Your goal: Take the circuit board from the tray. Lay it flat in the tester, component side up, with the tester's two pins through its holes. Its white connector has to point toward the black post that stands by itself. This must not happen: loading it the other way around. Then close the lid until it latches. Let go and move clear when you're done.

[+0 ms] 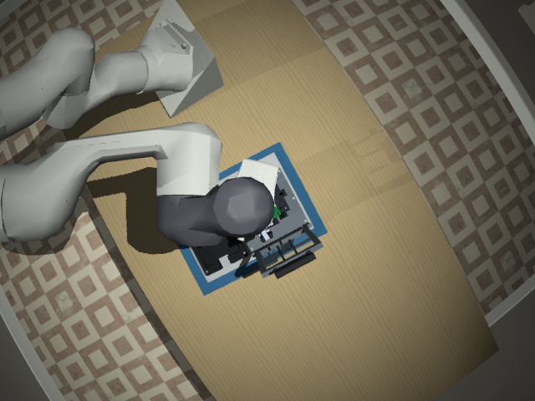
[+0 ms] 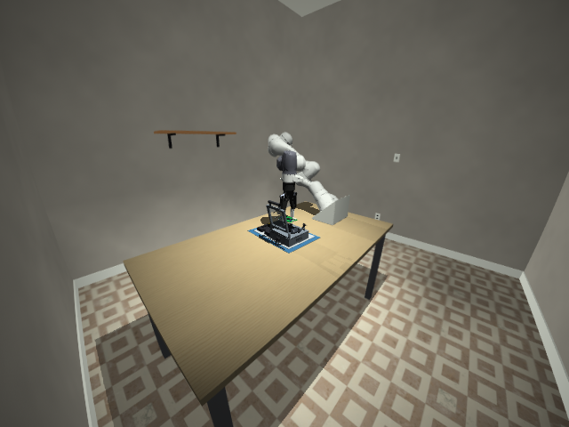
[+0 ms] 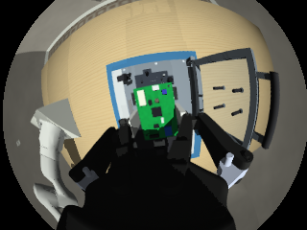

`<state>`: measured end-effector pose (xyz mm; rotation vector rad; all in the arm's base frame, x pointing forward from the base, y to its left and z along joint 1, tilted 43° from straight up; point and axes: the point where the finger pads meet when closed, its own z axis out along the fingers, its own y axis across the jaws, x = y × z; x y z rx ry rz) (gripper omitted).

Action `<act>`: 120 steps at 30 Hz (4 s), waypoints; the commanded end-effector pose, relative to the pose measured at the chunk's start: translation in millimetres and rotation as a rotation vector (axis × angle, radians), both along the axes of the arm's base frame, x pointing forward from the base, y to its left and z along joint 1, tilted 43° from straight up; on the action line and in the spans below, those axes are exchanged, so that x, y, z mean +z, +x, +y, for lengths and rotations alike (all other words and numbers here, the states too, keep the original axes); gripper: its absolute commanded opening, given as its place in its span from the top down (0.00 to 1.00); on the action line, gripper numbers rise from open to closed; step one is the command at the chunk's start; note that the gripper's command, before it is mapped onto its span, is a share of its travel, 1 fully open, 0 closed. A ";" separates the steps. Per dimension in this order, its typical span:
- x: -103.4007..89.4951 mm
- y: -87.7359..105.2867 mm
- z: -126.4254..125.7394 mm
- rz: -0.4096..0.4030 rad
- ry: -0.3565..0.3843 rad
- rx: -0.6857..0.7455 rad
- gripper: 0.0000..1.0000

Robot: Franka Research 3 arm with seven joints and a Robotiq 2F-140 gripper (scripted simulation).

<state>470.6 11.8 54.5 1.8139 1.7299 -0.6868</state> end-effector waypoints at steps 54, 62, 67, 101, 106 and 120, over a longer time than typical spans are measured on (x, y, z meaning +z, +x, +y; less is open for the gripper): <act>-15.8 -4.0 21.6 -0.022 -0.001 -0.025 0.54; -15.8 -4.0 21.6 -0.022 -0.001 -0.025 0.54; -15.8 -4.0 21.6 -0.023 -0.001 -0.026 0.54; -15.8 -4.1 21.8 -0.027 -0.001 -0.030 0.54; -15.9 -4.1 21.9 -0.027 -0.001 -0.030 0.54; -16.0 -4.1 22.2 -0.027 -0.001 -0.030 0.54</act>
